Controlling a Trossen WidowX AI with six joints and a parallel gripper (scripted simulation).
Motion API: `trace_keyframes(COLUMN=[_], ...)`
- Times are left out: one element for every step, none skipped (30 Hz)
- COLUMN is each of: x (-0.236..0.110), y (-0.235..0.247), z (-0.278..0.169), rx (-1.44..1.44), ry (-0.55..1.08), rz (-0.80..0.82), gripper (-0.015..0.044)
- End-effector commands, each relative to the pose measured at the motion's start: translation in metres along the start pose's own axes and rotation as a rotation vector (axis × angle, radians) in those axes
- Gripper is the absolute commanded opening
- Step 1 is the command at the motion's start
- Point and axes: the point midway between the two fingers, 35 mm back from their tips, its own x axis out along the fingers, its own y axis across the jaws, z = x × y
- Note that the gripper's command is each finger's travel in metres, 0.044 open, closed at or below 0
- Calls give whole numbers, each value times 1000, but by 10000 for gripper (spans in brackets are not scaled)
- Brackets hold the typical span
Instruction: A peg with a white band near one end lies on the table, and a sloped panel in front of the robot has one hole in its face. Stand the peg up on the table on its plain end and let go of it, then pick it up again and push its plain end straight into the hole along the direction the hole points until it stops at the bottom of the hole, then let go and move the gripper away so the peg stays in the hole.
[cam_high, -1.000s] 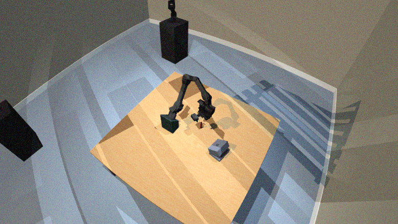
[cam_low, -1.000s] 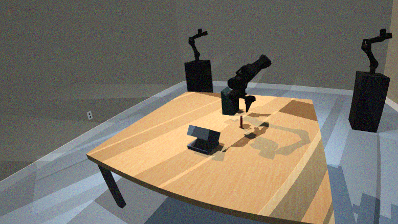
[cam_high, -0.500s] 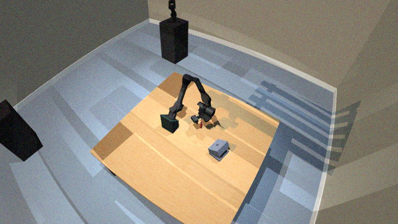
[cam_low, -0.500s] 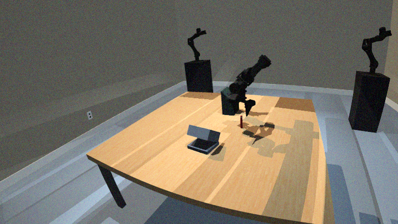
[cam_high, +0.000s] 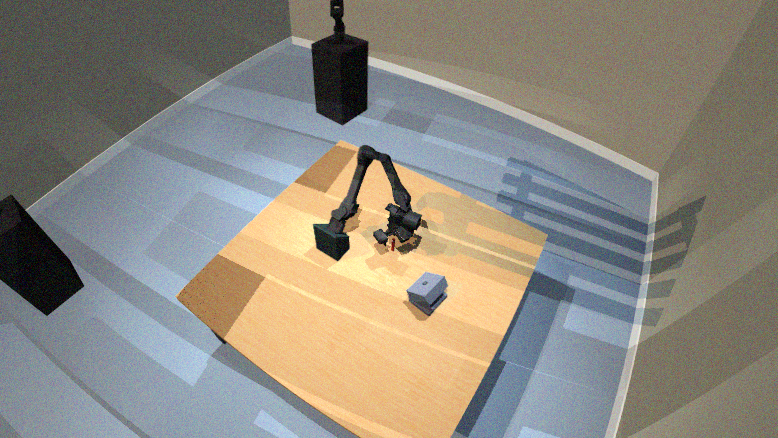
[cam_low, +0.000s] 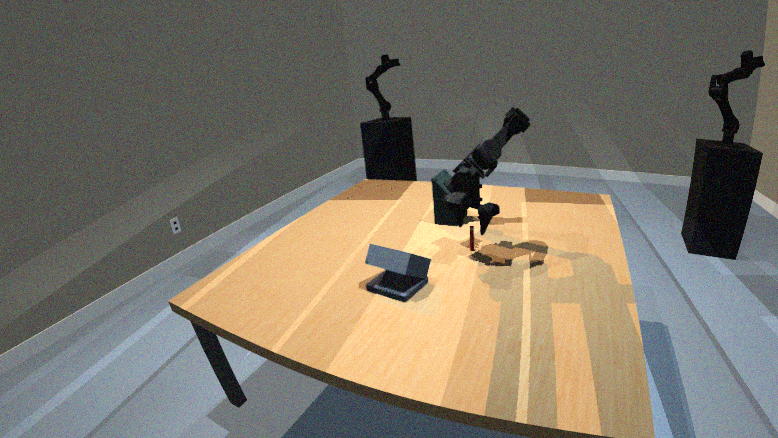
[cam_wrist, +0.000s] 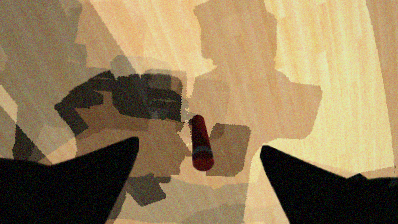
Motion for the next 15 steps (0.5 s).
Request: trace_keyframes(x=[8, 9, 11, 13, 14, 16, 17, 19, 21, 22, 24, 25, 27, 28, 29], y=[-1, -1, -1, -1, -1, -1, -1, -1, -1, -1, -1, -1, -1, -1, -1], z=[-1, -1, -1, -1, -2, -2, -2, -2, -2, -3, -3, -3, -3, -4, -4], rx=[5, 5, 5, 5, 5, 5, 5, 5, 5, 5, 5, 5, 5, 5, 5], ry=[4, 4, 4, 4, 4, 4, 4, 5, 5, 5, 5, 5, 6, 6, 6], rz=[0, 0, 0, 0, 1, 1, 1, 2, 2, 2, 3, 3, 4, 4, 4], gripper=[440, 440, 440, 440, 440, 440, 440, 440, 440, 440, 440, 440, 440, 440, 440])
